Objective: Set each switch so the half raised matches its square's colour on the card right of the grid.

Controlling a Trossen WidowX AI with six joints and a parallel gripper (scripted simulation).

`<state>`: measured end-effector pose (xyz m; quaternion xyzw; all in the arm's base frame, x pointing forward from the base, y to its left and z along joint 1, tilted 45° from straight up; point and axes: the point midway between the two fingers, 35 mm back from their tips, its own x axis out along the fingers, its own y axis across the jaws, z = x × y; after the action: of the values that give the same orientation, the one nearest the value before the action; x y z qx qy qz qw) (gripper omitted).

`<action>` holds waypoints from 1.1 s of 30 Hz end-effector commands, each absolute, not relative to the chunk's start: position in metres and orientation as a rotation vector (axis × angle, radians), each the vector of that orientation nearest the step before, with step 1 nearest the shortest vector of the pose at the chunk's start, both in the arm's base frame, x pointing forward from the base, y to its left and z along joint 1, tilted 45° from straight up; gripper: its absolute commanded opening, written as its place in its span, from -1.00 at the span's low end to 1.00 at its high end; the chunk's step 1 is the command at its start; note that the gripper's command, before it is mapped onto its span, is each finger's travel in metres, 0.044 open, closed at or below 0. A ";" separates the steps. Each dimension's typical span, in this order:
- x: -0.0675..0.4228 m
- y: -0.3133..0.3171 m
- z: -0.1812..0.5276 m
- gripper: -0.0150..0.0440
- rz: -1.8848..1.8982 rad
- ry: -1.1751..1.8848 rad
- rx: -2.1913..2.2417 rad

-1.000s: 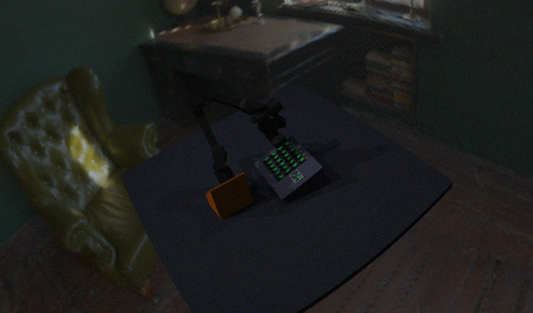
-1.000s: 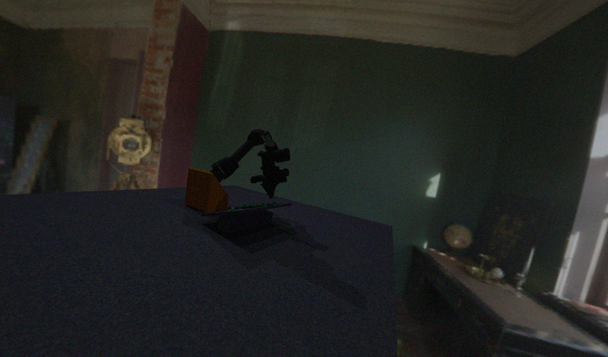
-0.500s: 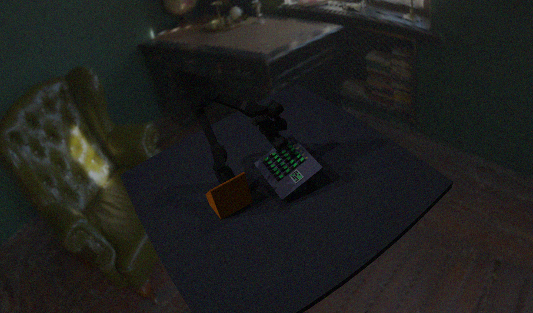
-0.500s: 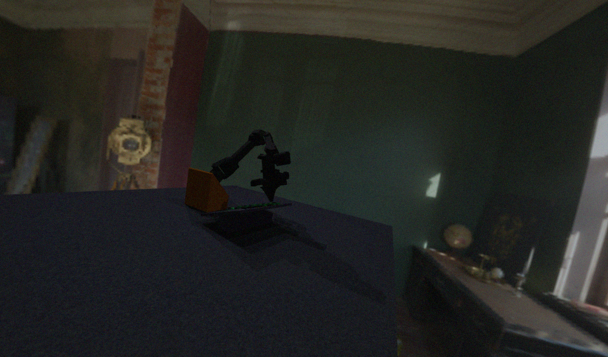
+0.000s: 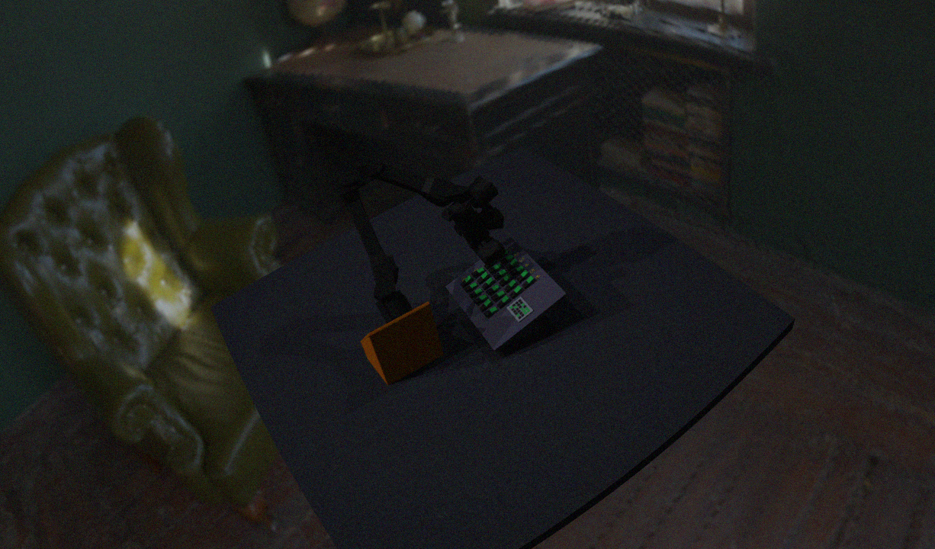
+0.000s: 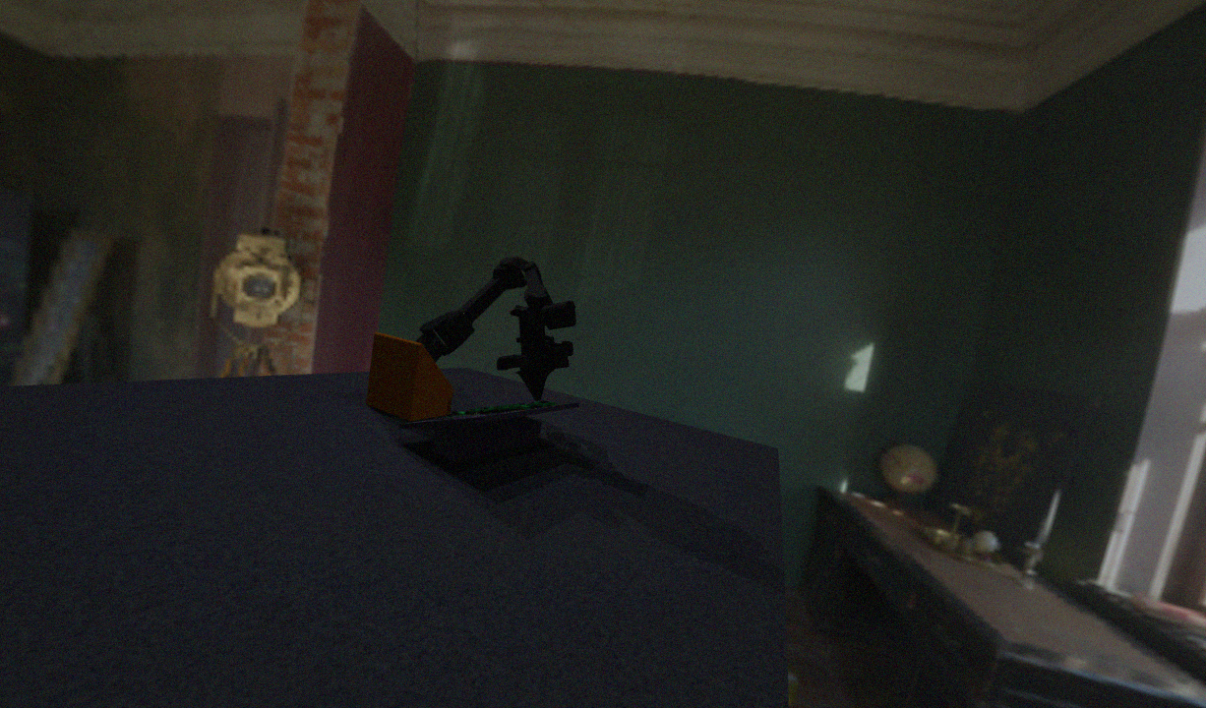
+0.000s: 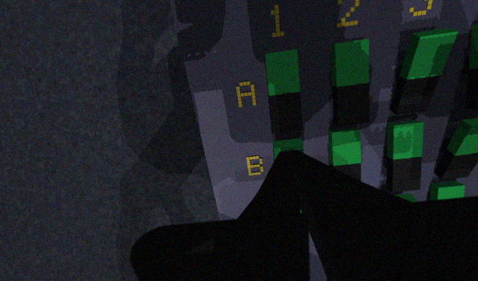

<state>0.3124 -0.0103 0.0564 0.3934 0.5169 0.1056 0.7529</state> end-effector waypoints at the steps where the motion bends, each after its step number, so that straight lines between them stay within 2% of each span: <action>1: 0.312 -0.010 0.055 -0.49 0.227 1.133 0.860; 33: 0.313 -0.008 0.053 -0.49 0.227 1.133 0.860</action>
<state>0.3138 -0.0090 0.0545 0.3937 0.5165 0.1053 0.7531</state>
